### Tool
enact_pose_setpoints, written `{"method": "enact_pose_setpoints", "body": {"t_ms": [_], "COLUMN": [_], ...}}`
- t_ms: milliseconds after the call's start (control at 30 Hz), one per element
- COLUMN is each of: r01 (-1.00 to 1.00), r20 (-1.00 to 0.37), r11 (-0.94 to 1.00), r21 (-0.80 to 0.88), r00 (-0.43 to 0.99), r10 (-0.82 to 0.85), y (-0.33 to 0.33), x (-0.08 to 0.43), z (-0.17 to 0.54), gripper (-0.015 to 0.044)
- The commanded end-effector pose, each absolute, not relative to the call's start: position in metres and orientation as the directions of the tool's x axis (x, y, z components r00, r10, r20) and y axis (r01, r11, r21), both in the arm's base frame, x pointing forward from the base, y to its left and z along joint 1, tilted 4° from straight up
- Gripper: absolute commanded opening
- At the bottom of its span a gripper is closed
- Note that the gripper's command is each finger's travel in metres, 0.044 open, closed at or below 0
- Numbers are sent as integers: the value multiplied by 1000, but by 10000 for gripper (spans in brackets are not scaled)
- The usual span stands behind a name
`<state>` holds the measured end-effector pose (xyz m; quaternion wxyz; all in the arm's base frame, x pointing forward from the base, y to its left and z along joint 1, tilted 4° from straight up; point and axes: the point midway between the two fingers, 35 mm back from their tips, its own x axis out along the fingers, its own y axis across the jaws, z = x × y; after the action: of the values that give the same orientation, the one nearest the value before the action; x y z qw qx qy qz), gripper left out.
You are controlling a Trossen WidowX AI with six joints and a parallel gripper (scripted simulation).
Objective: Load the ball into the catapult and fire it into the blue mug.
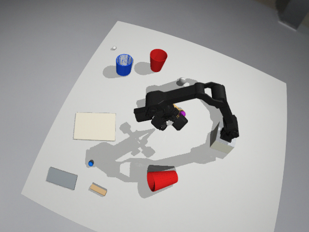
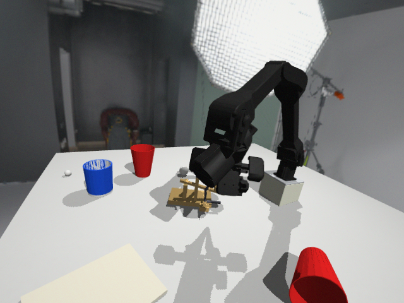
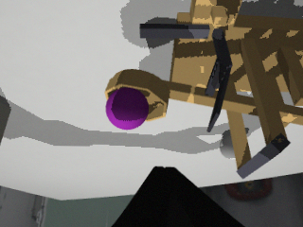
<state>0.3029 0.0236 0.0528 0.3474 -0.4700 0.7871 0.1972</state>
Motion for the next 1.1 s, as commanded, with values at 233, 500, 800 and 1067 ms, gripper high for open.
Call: {"method": "enact_pose_setpoints", "body": {"t_ms": [233,500,800,1067], "r01": [-908,-908,-908,-908], "r20": [-694,-694,-694,-694], "r11": [419,419,419,419], "r21": [27,27,27,27], "r00": [-319,-319,-319,-319], "r10": [-646,-646,-646,-646], "y": [24,24,24,24], "x": [292,292,293,293], "z": [55,41,27,13], "gripper": [0,0,0,0]}}
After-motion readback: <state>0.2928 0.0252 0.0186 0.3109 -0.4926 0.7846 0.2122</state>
